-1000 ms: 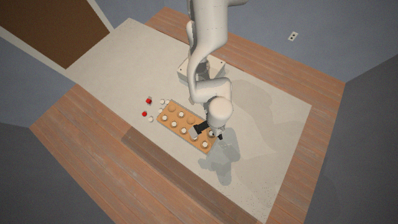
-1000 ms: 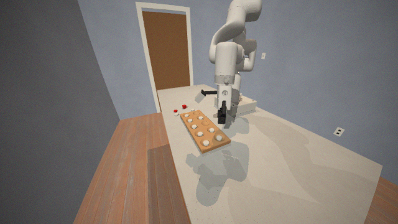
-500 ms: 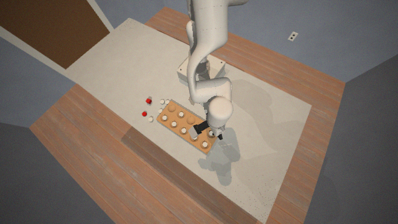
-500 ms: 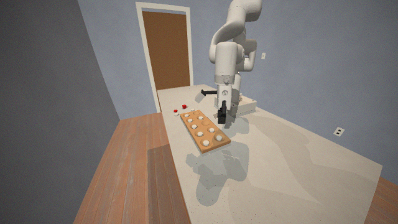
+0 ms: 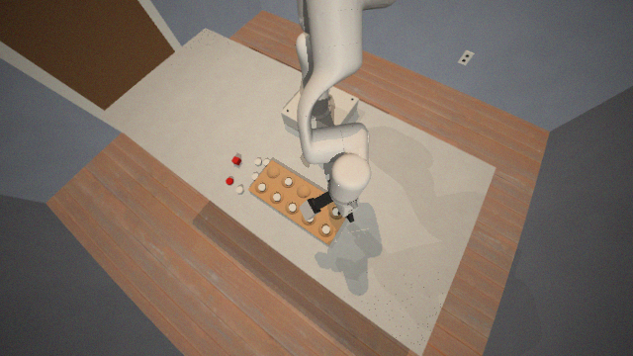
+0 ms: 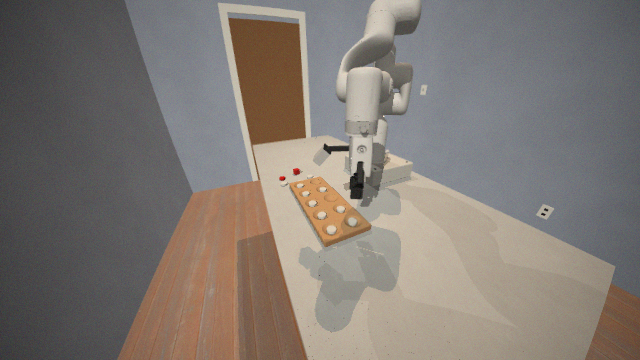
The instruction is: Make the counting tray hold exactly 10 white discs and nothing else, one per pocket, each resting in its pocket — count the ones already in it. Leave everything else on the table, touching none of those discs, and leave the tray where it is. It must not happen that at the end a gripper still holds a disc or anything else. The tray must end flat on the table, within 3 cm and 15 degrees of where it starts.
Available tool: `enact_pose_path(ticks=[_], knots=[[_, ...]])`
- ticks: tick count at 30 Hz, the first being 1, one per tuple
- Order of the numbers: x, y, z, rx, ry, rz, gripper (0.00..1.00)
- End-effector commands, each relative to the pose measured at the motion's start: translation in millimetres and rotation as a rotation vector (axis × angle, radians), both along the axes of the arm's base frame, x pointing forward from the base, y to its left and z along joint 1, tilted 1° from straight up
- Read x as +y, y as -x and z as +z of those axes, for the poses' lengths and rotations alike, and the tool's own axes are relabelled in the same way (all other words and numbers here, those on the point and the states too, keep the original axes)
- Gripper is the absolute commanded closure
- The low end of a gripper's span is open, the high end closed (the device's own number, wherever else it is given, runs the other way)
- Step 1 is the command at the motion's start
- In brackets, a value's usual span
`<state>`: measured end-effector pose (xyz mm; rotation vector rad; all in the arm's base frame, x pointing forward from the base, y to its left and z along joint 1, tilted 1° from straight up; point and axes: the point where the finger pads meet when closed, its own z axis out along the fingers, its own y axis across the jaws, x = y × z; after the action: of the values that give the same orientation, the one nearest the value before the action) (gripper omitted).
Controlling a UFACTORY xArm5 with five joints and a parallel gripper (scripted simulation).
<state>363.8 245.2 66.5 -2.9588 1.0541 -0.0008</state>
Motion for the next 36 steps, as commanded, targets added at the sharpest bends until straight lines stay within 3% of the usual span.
enact_pose_path(ticks=[1, 17, 26, 28, 29, 36], knots=[[1, -1, 1.3, -0.003, -0.002, 0.000, 0.53], [-2, -3, 1.2, -0.003, -0.002, -0.006, 0.53], [-76, -48, -2.2, -0.001, -0.001, -0.176, 0.53], [-76, -48, -2.2, -0.001, -0.001, -0.176, 0.53], [-101, -59, -3.3, -0.001, 0.000, -0.228, 0.53], [-156, -77, -5.6, 0.000, 0.000, -0.340, 0.53]])
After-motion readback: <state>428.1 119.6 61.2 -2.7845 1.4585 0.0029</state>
